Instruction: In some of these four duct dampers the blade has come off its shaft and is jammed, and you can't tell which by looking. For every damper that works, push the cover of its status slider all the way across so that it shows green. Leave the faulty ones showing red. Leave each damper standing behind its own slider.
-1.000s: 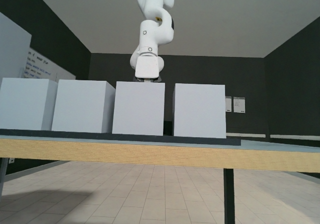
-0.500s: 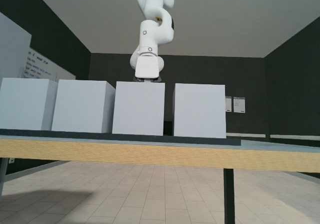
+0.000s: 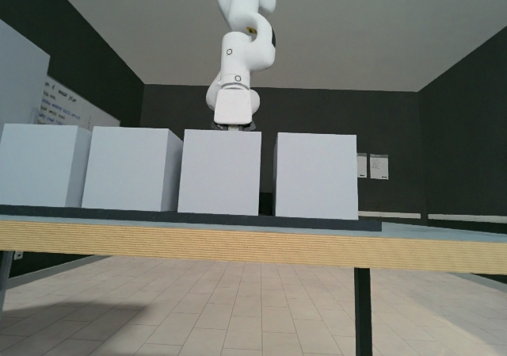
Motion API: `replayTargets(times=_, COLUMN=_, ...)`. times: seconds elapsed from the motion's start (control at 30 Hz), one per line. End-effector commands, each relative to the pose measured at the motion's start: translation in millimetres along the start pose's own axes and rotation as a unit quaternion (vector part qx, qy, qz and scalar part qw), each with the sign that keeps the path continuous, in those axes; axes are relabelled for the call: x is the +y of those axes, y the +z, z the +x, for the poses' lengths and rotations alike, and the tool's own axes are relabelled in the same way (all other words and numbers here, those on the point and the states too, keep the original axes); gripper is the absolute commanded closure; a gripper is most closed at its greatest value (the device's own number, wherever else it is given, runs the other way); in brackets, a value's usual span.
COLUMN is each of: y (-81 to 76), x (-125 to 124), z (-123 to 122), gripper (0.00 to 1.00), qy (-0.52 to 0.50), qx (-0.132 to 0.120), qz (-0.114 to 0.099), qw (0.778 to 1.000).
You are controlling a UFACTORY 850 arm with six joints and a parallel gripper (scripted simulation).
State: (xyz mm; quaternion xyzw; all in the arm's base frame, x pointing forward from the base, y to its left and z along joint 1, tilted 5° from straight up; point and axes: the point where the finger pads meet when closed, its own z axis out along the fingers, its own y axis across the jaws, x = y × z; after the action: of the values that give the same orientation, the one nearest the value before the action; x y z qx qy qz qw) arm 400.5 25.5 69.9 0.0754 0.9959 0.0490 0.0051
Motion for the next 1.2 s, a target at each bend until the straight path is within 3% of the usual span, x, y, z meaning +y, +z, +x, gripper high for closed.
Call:
replayTargets(times=0.0, y=-0.4, x=0.1, z=-0.7, gripper=0.81, qy=0.0, qx=-0.001, qz=0.0, qw=1.0)
replayTargets(times=1.17, y=-0.4, x=-1.5, z=-0.6, gripper=0.81, qy=0.0, qx=0.0, qz=-0.008, qw=1.0)
